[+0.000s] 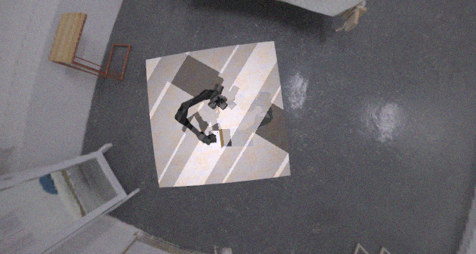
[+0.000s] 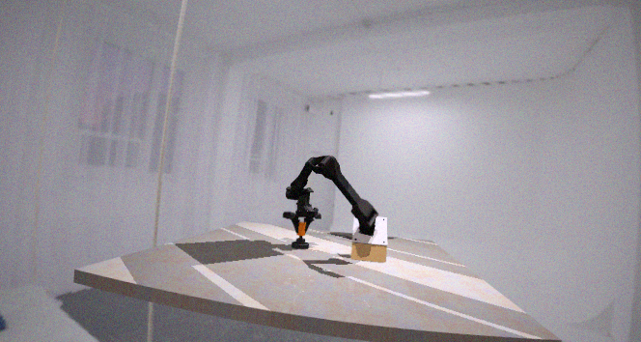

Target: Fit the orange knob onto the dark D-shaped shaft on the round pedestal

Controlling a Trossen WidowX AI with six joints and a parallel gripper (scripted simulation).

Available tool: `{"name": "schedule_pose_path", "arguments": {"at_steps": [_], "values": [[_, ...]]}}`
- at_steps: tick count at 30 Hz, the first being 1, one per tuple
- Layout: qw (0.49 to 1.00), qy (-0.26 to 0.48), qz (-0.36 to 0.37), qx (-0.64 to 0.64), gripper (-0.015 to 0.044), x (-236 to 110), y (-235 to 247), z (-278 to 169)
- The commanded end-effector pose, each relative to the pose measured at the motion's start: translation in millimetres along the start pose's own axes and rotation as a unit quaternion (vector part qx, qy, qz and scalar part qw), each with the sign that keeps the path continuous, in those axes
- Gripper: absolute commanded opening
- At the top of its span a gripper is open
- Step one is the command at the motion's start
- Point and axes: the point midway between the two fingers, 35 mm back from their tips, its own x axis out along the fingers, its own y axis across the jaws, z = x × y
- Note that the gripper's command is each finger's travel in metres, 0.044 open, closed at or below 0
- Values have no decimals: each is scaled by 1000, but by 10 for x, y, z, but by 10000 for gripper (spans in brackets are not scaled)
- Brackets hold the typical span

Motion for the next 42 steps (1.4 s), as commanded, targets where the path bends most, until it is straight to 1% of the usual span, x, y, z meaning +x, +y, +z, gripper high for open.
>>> {"name": "schedule_pose_path", "arguments": {"at_steps": [1,11,18,22,27,30,34,38,42], "values": [[1000,2,-1,-2,0,-19,12,11],[1000,2,-1,-3,0,6,1,7],[1000,2,-1,2,0,-38,-4,-7],[998,2,-1,62,0,-37,-2,-10],[978,2,-2,208,0,-27,6,-11],[954,1,-2,301,0,-16,12,-9],[905,1,-2,425,0,-5,21,-1],[838,1,-2,545,0,-1,25,7],[755,1,-2,655,0,-7,23,11]]}}
